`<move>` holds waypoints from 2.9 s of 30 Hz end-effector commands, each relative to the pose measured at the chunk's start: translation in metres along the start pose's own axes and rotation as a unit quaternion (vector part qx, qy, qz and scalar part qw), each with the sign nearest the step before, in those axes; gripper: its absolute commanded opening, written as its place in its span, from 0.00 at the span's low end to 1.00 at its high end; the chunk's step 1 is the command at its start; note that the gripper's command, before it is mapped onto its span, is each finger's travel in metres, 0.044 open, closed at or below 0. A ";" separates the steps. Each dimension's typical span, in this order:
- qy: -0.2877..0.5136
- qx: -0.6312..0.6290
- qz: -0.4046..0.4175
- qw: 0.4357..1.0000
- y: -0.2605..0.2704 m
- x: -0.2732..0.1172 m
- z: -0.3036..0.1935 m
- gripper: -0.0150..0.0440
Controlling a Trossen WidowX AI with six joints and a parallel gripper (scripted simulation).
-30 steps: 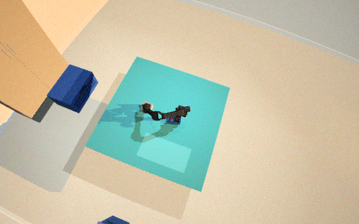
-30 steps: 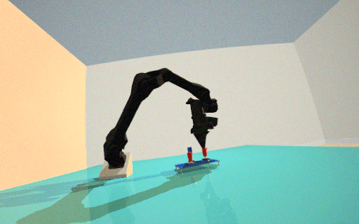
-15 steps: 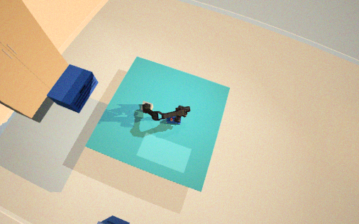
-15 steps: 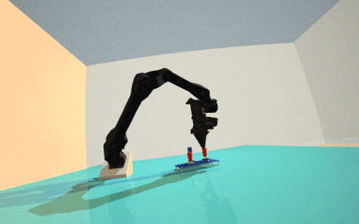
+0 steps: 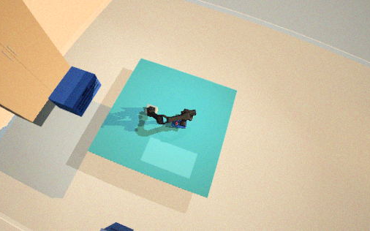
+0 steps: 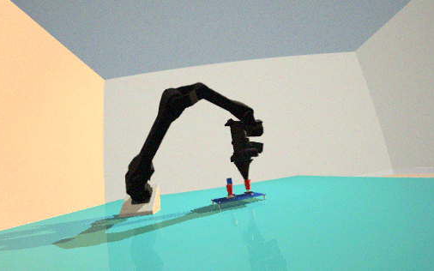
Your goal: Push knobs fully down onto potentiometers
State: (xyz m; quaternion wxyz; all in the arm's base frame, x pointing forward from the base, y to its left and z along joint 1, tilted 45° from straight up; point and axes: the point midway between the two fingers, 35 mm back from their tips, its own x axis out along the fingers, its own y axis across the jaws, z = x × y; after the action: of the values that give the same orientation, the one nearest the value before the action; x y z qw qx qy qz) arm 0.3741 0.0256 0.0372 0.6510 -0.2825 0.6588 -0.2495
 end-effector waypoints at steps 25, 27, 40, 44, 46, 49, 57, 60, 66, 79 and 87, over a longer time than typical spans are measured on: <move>-0.001 0.002 -0.001 1.000 -0.002 0.003 0.001 0.25; -0.001 0.002 -0.001 1.000 -0.002 0.003 0.001 0.25; -0.001 0.002 -0.001 1.000 -0.002 0.004 0.001 0.25; -0.001 0.002 -0.001 1.000 -0.002 0.004 0.001 0.25; -0.001 0.002 -0.001 1.000 -0.002 0.004 0.001 0.25; -0.001 0.002 -0.001 1.000 -0.002 0.003 0.001 0.25; -0.001 0.002 -0.001 1.000 -0.002 -0.008 0.001 0.25; -0.001 0.002 -0.001 1.000 -0.002 -0.013 0.001 0.25; -0.001 0.001 -0.002 1.000 -0.002 -0.009 0.001 0.52; 0.002 -0.003 0.008 1.000 0.005 -0.039 -0.119 1.00; 0.004 -0.002 0.000 1.000 -0.002 -0.035 -0.183 1.00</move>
State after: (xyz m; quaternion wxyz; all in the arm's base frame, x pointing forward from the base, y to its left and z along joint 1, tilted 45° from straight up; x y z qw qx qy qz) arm 0.1993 0.0440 0.0669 0.6442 -0.2891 0.6642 -0.2455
